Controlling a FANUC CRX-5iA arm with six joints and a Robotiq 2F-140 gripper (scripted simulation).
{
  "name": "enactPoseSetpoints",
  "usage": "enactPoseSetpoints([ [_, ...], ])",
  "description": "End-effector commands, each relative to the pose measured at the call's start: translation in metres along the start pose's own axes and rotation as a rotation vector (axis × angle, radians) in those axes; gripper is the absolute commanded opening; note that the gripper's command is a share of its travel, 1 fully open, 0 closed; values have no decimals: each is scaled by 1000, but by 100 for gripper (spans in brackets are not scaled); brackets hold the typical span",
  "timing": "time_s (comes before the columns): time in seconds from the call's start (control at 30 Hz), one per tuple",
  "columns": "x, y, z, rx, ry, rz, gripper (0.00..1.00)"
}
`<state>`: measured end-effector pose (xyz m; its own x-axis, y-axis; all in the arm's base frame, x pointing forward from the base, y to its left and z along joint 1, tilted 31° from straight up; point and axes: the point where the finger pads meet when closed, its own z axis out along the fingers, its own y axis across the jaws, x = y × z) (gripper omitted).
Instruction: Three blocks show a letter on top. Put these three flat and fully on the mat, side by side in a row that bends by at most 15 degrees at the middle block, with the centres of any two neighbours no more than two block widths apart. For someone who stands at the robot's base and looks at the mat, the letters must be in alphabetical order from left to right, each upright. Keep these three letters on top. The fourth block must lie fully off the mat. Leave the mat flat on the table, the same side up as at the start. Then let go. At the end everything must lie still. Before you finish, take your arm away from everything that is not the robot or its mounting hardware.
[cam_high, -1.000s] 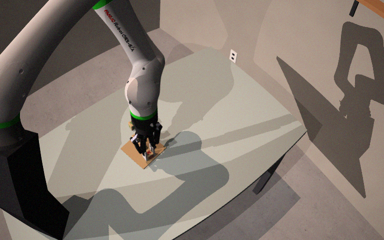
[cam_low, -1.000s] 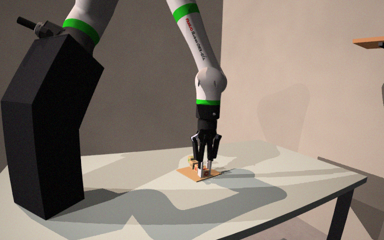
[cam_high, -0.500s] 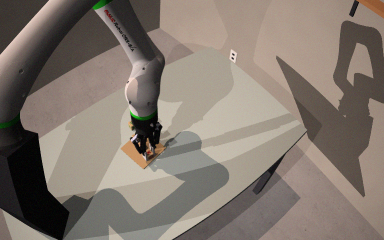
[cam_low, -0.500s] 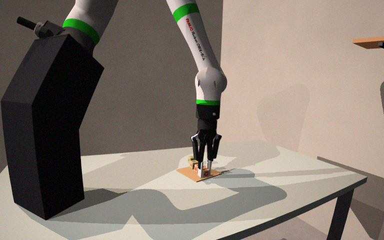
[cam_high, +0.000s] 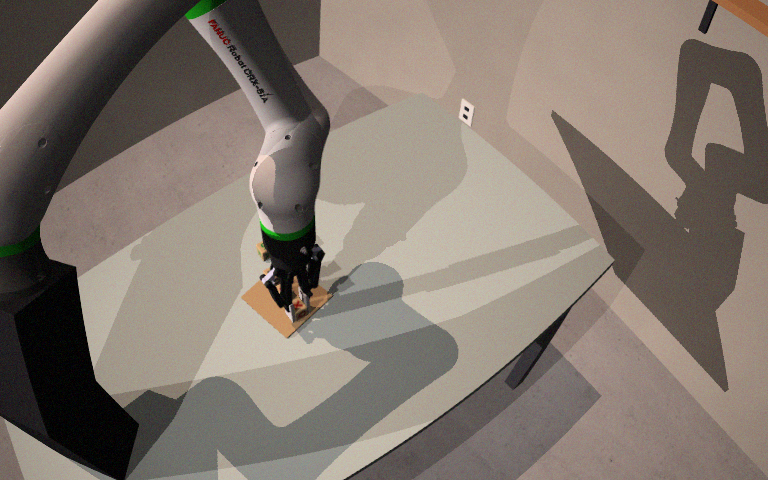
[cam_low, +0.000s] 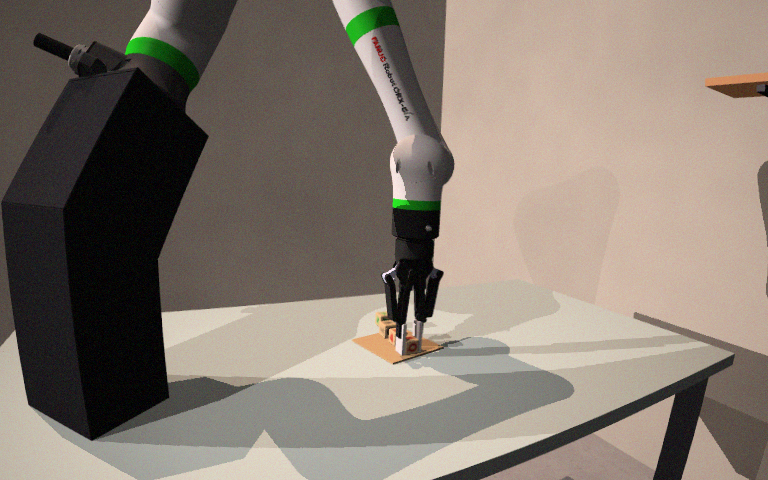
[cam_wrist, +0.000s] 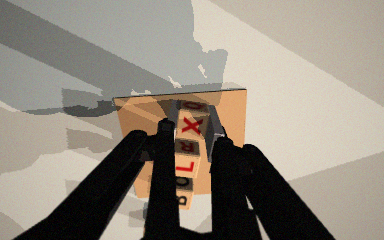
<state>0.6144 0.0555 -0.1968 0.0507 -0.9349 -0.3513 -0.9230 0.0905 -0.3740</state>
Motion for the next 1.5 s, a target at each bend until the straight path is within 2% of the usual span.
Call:
enactPoseSetpoints([
  [0.0, 0, 0, 0, 0, 0, 0, 16],
  [0.23, 0, 0, 0, 0, 0, 0, 16],
  [0.67, 0, 0, 0, 0, 0, 0, 28],
  [1.1, 0, 0, -1, 0, 0, 0, 28],
  [1.3, 0, 0, -8, 0, 0, 0, 28],
  [1.47, 0, 0, -29, 0, 0, 0, 28],
])
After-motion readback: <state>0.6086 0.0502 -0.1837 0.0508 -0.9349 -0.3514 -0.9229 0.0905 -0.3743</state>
